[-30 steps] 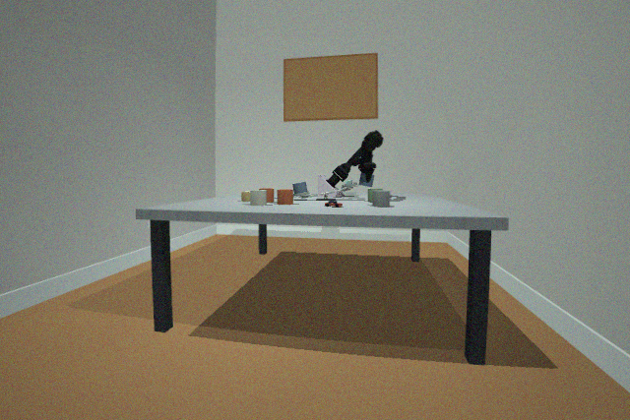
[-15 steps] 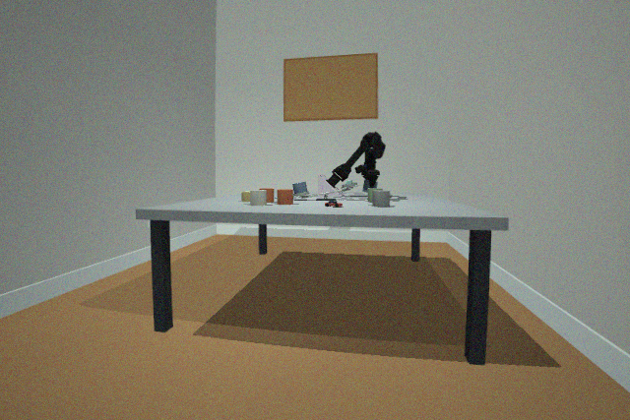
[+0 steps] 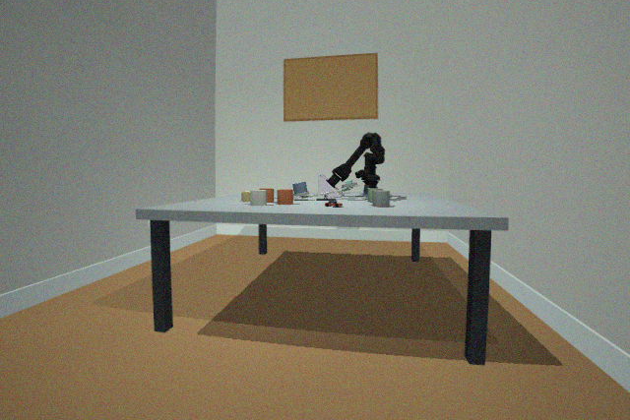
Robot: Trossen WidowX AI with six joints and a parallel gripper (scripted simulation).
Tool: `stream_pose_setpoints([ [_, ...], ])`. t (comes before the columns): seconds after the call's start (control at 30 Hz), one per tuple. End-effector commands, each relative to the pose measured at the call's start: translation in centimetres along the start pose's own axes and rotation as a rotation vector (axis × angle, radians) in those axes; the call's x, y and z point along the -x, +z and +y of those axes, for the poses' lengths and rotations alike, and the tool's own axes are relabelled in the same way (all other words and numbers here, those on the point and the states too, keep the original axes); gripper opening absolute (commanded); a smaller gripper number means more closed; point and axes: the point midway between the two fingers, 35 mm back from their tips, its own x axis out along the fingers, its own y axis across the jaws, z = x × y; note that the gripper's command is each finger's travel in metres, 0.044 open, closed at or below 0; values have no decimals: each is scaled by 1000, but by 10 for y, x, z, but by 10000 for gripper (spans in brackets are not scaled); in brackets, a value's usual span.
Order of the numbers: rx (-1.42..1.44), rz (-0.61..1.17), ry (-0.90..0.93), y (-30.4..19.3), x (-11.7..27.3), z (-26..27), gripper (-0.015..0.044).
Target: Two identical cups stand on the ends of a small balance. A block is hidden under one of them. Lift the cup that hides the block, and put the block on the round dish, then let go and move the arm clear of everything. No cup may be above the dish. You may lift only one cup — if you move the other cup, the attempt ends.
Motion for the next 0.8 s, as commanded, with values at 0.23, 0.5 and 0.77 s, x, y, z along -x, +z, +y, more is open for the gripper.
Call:
stream_pose_setpoints([
  [0.23,-1,0,-1,0,-6,0,105],
  [0.5,-1,0,-1,0,-6,0,315],
  [0.77,-8,-7,-1,2,39,1,440],
])
